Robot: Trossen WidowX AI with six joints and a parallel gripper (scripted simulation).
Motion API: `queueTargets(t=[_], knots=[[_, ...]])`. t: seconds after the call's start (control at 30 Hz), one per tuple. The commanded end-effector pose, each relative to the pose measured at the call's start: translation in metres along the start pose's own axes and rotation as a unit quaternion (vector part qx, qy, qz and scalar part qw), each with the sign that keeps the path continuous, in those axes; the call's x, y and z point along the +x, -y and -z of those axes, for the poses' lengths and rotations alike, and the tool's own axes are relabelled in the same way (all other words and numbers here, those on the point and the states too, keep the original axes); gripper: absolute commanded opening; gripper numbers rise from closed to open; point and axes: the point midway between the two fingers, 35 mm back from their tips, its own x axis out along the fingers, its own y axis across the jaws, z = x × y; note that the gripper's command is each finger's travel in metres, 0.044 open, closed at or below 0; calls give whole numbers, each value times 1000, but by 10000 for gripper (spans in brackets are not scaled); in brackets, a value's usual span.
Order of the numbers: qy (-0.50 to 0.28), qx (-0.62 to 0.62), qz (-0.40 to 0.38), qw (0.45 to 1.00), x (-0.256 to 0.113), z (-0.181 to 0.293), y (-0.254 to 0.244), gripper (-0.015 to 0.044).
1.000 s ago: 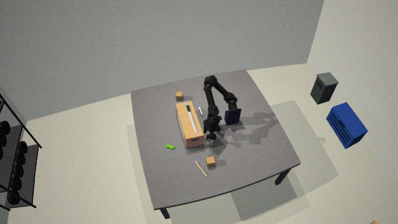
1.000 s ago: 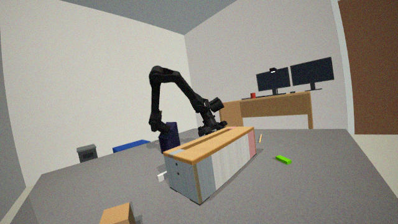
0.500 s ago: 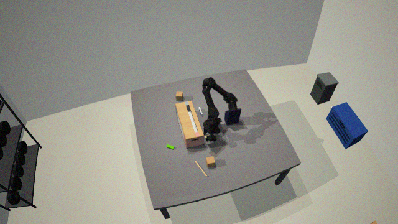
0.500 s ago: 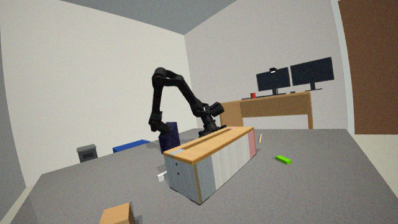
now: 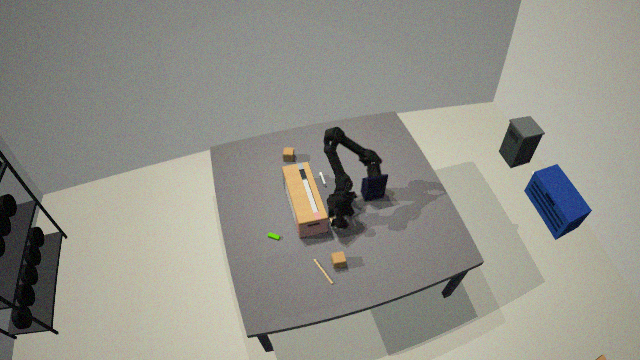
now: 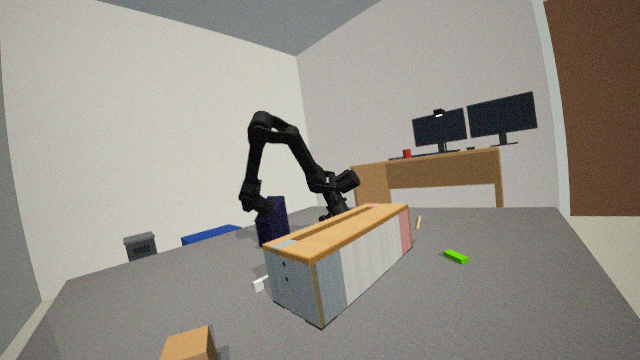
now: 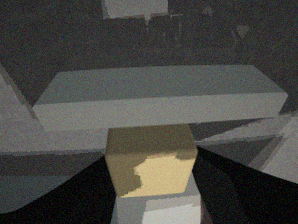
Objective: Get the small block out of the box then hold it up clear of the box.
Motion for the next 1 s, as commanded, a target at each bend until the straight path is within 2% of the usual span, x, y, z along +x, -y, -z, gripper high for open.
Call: queueTargets(t=[0.0,0.03,0.13,0.2,0.6,0.73,0.97], knots=[[1,-3,-4,1000,1,-1,-2,101],[1,-3,-4,1000,1,-1,-2,75],[1,-3,-4,1000,1,-1,-2,55],[1,-3,-3,1000,-1,0,-1,3],[0,0,1,1000,-53,24,1,0],[0,-2,2,1000,-58,26,1,0],[-9,-72,39,997,-90,30,5,0]])
